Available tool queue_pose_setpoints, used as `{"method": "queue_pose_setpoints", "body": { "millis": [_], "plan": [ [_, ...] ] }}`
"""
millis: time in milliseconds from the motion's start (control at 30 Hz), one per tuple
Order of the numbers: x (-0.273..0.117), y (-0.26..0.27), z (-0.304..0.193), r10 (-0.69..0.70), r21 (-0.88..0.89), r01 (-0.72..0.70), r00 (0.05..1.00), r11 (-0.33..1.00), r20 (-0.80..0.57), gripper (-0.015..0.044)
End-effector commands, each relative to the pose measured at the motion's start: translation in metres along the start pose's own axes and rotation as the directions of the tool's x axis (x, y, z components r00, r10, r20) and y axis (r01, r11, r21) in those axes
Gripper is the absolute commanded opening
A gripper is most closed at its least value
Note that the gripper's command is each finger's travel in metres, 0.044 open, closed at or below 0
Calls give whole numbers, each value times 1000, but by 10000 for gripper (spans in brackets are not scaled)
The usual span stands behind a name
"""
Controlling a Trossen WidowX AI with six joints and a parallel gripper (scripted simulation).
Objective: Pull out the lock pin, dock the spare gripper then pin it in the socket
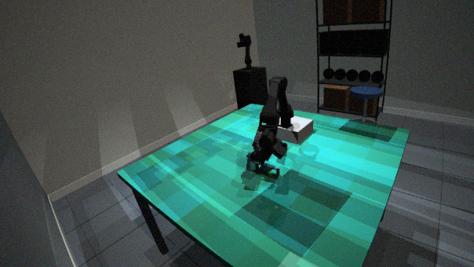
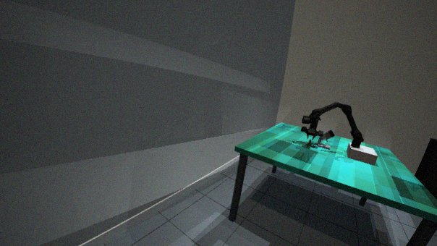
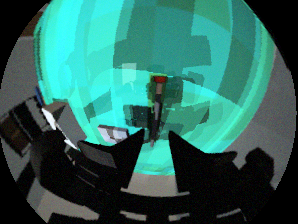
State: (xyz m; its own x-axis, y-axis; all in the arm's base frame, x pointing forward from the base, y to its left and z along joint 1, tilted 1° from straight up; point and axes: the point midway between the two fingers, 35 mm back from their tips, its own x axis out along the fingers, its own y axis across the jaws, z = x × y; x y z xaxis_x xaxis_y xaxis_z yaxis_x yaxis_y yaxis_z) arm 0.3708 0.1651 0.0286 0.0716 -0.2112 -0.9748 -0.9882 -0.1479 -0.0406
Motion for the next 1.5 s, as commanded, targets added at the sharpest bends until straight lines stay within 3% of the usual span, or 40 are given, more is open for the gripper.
{"method": "queue_pose_setpoints", "body": {
  "millis": [0,1233,1467],
  "plan": [
    [8,2,1,6,-6,-6,1000,1000,-8,180],
    [51,4,13,6,-7,-7,1000,1000,-8,180],
    [51,4,13,6,-7,-7,1000,1000,-8,0]
  ]
}}
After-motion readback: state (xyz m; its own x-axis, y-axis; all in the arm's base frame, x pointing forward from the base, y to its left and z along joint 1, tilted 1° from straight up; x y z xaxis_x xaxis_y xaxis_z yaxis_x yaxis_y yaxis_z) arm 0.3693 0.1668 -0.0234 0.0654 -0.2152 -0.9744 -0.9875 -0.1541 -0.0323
